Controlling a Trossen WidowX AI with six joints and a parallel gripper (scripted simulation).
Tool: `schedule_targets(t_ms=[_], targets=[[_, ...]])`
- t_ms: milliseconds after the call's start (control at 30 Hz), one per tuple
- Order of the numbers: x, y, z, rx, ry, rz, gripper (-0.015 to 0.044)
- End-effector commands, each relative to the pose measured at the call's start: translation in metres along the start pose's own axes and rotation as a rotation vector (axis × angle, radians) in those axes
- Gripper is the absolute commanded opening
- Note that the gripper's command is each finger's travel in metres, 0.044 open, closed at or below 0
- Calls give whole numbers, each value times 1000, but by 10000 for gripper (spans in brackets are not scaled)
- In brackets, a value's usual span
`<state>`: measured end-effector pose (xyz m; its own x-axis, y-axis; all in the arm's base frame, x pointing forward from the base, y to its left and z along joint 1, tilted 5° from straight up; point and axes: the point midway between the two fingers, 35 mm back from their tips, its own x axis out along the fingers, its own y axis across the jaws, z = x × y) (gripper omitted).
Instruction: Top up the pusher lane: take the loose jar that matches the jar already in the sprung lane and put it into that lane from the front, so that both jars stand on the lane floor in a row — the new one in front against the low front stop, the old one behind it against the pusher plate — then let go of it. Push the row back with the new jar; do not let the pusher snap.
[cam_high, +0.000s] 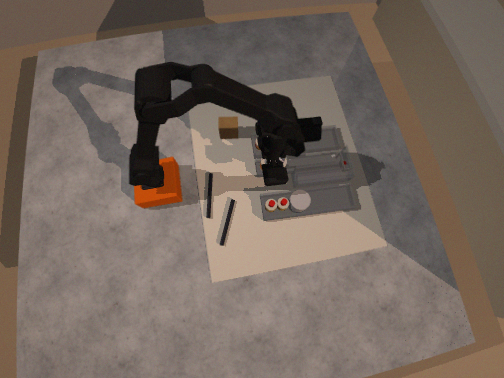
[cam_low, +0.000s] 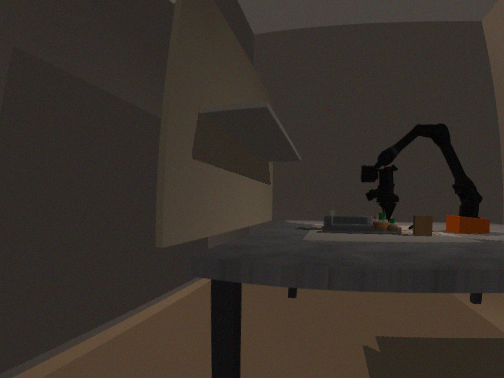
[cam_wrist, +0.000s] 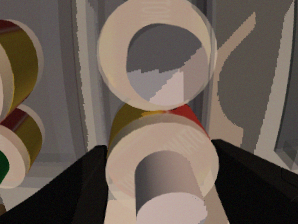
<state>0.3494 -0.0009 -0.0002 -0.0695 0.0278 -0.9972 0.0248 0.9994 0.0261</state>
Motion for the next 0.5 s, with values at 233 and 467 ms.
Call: schedule_targets(t_ms=[233, 467], targets=[[4, 0, 4, 4, -18, 3, 0], [6, 1, 3, 4, -18, 3, 0]])
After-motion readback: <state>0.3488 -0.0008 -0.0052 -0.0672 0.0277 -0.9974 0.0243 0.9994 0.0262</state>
